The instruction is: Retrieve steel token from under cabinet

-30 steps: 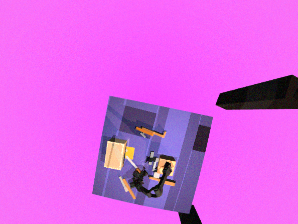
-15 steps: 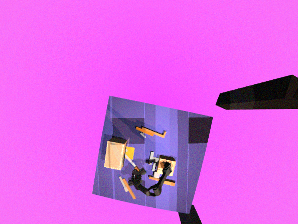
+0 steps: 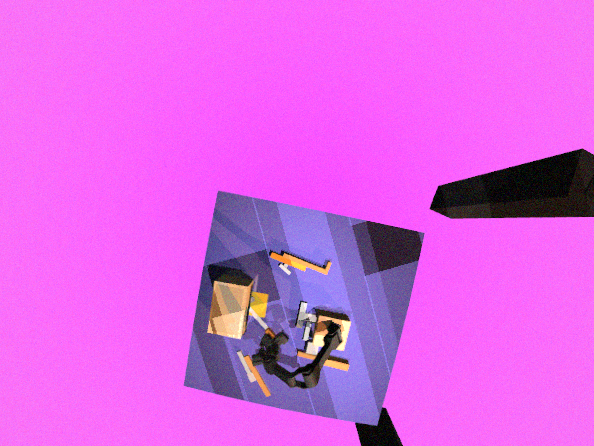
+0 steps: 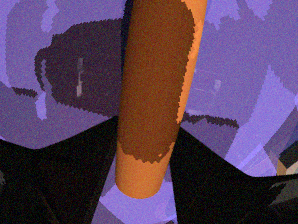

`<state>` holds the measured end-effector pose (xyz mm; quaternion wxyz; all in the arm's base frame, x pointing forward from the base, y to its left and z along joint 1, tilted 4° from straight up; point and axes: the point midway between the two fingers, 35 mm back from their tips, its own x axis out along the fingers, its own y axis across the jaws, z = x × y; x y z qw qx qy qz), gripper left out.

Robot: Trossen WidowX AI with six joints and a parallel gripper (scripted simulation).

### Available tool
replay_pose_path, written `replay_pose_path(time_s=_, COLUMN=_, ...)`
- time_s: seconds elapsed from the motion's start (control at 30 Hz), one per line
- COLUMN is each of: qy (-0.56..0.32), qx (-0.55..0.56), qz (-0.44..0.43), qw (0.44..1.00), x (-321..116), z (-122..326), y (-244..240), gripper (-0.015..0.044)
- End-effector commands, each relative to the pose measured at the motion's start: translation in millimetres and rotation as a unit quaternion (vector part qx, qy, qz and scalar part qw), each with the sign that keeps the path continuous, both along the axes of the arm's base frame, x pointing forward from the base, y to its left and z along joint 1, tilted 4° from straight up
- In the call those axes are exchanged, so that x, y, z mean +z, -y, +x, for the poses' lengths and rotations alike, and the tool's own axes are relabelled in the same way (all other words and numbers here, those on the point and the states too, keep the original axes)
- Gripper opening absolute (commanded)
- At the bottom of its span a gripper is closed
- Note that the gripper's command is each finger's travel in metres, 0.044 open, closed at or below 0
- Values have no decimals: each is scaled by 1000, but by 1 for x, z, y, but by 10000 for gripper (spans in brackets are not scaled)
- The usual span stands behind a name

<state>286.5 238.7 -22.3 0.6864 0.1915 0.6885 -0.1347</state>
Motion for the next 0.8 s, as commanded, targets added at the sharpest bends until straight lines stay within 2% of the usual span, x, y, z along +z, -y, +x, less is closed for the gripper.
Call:
replay_pose_path(time_s=0.0, qy=2, qx=0, qz=0, qw=1000, x=0, z=9, y=3, gripper=0)
replay_pose_path(time_s=0.77, qy=3, qx=0, qz=0, qw=1000, x=0, z=45, y=19, gripper=0)
